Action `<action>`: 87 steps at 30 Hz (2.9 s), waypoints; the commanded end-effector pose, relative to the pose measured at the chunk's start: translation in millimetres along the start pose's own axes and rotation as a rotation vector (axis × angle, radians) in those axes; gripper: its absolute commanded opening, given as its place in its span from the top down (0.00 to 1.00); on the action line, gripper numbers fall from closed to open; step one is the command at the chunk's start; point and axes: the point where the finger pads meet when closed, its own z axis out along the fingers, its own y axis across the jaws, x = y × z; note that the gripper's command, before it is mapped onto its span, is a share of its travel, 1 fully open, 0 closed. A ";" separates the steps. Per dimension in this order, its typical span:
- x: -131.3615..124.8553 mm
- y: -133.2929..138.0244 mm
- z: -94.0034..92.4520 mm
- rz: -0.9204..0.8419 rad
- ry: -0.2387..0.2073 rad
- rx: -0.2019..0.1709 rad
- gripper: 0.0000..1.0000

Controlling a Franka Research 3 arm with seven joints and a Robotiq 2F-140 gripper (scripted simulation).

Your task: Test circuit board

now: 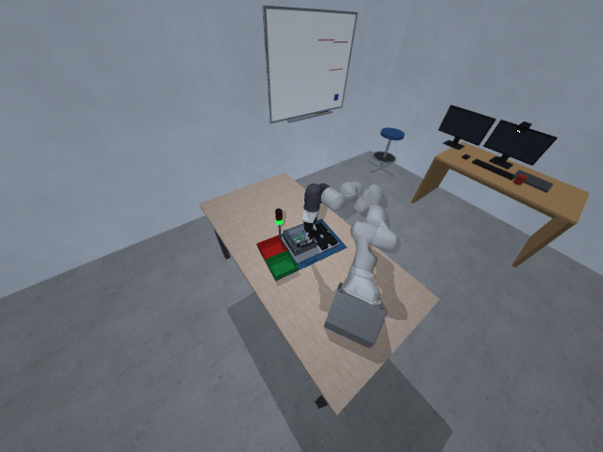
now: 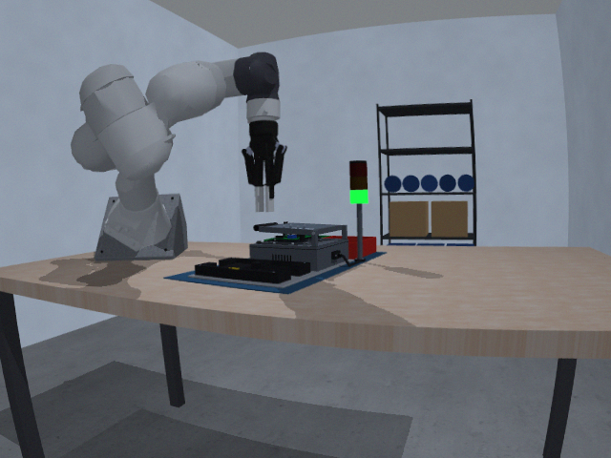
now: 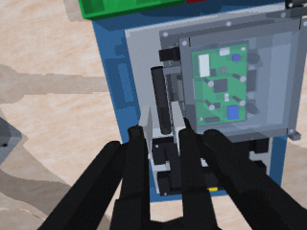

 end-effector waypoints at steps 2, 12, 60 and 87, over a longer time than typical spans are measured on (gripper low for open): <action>1.9 0.7 3.9 -0.007 0.006 -0.003 0.84; 1.9 0.7 8.0 -0.007 0.006 -0.003 0.84; 3.0 0.4 24.7 -0.007 0.006 -0.003 0.84; 3.1 0.4 46.4 -0.007 0.006 -0.003 0.84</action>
